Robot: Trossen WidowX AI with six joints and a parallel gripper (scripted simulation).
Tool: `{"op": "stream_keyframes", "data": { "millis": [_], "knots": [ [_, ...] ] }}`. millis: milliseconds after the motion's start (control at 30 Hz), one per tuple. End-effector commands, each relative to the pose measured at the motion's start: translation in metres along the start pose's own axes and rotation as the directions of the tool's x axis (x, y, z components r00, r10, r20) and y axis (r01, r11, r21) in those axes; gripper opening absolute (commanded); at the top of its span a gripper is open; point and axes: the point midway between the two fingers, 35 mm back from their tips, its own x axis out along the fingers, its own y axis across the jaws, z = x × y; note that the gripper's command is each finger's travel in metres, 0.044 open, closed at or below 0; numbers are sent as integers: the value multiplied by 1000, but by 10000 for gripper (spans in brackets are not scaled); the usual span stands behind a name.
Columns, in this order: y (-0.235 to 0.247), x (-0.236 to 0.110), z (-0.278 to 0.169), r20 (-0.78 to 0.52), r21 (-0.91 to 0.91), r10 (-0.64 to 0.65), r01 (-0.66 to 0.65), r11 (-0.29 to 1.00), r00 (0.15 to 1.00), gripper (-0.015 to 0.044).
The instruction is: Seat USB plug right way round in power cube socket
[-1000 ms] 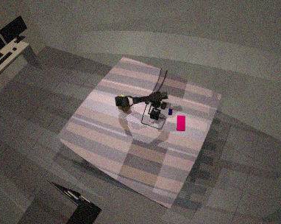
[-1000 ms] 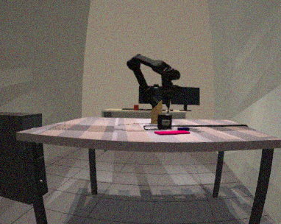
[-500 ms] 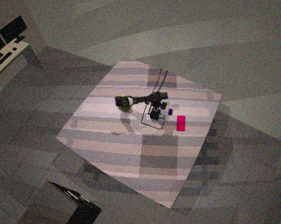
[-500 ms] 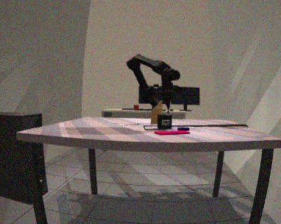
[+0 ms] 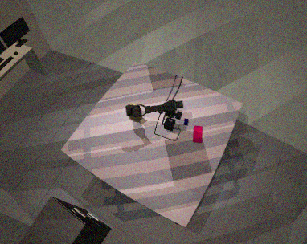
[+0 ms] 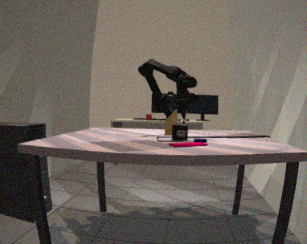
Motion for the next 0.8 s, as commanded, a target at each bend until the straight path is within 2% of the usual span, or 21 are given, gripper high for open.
{"op": "stream_keyframes", "data": {
  "millis": [0,767],
  "knots": [
    [0,2,0,-1,-5,2,-2,1000,1000,0],
    [0,4,0,-1,-5,2,-2,1000,1000,0]
  ]
}}
